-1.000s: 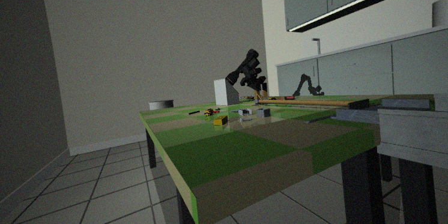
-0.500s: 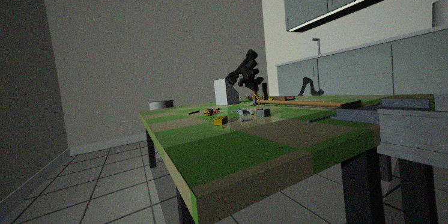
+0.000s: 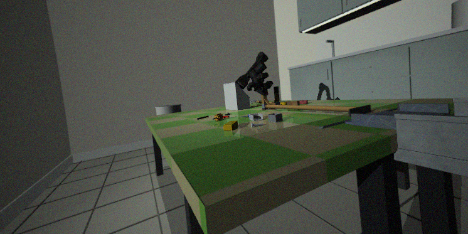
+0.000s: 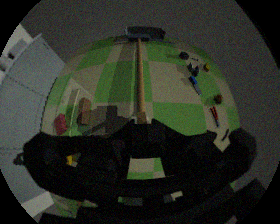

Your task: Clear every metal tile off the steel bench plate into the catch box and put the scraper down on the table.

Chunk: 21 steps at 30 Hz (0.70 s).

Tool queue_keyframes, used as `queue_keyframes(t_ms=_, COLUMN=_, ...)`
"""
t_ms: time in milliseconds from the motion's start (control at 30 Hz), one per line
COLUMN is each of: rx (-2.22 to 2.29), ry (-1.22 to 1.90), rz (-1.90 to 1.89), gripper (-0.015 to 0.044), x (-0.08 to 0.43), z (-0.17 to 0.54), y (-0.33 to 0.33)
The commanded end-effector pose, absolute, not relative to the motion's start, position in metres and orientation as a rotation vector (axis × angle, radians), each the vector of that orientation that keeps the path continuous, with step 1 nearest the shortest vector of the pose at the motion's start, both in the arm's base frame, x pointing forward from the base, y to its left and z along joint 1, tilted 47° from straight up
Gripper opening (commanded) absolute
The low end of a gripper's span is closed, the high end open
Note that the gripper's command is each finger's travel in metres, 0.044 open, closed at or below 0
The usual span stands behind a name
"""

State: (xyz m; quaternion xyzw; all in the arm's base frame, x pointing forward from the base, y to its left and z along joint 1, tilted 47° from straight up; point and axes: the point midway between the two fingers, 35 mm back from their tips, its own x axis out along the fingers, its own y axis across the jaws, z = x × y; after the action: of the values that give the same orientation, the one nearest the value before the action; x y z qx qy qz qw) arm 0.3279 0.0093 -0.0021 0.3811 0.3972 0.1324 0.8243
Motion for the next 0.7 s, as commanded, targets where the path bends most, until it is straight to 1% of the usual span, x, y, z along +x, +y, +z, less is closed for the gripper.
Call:
queue_keyframes(t_ms=0, rx=0.805, ry=0.831, rz=0.287, gripper=0.0, x=0.323, z=0.001, y=0.01)
queue_keyframes(t_ms=667, rx=0.807, ry=0.839, rz=0.277, gripper=0.0, x=0.316, z=-0.014, y=-0.003)
